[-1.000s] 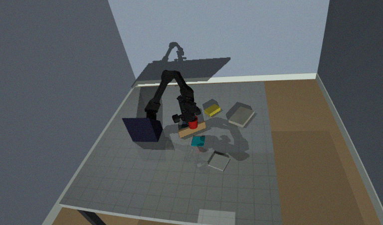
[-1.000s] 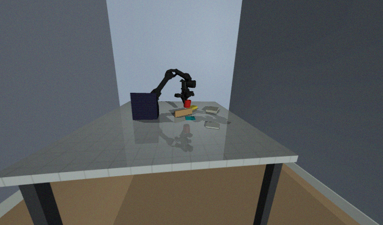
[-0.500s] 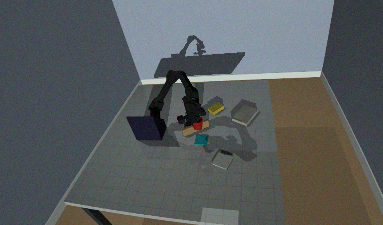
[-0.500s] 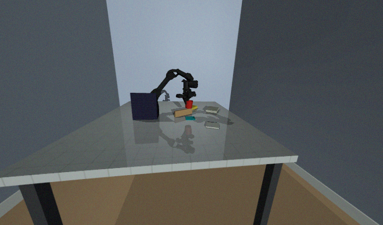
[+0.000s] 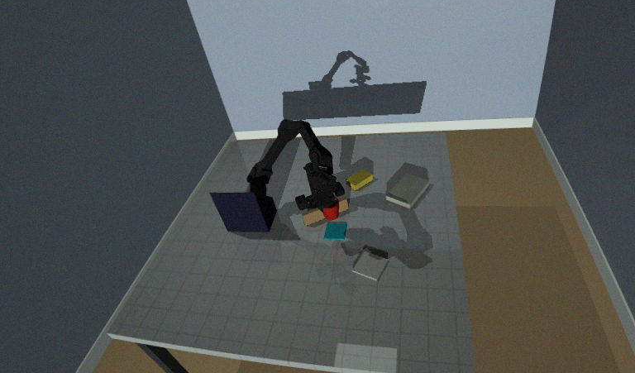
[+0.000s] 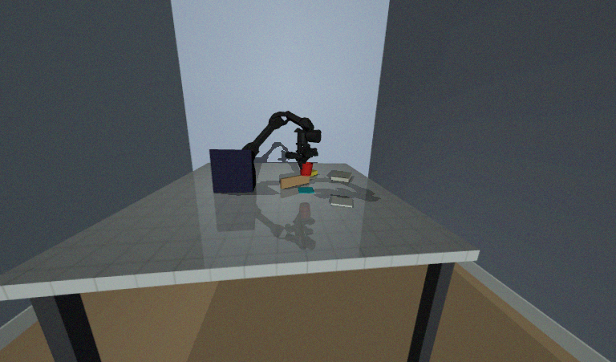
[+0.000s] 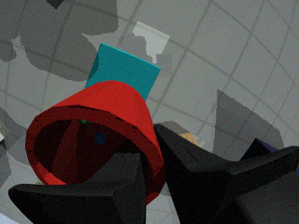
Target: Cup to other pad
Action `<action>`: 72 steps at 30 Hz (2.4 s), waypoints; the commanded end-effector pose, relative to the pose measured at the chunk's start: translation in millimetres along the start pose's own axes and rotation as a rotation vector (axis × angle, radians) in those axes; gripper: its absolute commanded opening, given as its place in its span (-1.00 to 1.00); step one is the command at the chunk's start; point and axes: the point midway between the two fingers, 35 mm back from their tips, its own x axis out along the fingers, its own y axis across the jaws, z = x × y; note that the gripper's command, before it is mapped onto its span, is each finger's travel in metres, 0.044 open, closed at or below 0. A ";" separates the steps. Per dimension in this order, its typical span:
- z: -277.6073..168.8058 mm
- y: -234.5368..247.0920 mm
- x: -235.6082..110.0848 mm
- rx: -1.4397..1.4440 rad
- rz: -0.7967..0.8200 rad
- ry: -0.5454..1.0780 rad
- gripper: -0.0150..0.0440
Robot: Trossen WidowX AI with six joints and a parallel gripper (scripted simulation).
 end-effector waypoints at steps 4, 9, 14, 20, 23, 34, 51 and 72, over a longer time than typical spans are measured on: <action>3.7 -1.8 5.9 -0.002 -0.006 0.004 -0.49; 3.8 -1.4 13.3 -0.002 -0.006 0.004 -0.49; 4.1 -1.3 21.3 -0.002 -0.006 0.004 -0.49; 4.4 -1.2 31.0 -0.002 -0.006 0.004 -0.49; 4.5 -1.2 36.0 -0.002 -0.005 0.005 -0.49; 4.8 -1.3 55.3 -0.002 -0.005 0.005 -0.49; 3.9 -2.2 84.7 -0.002 -0.004 0.007 -0.49; 4.0 -1.3 82.2 -0.011 -0.008 0.002 -0.06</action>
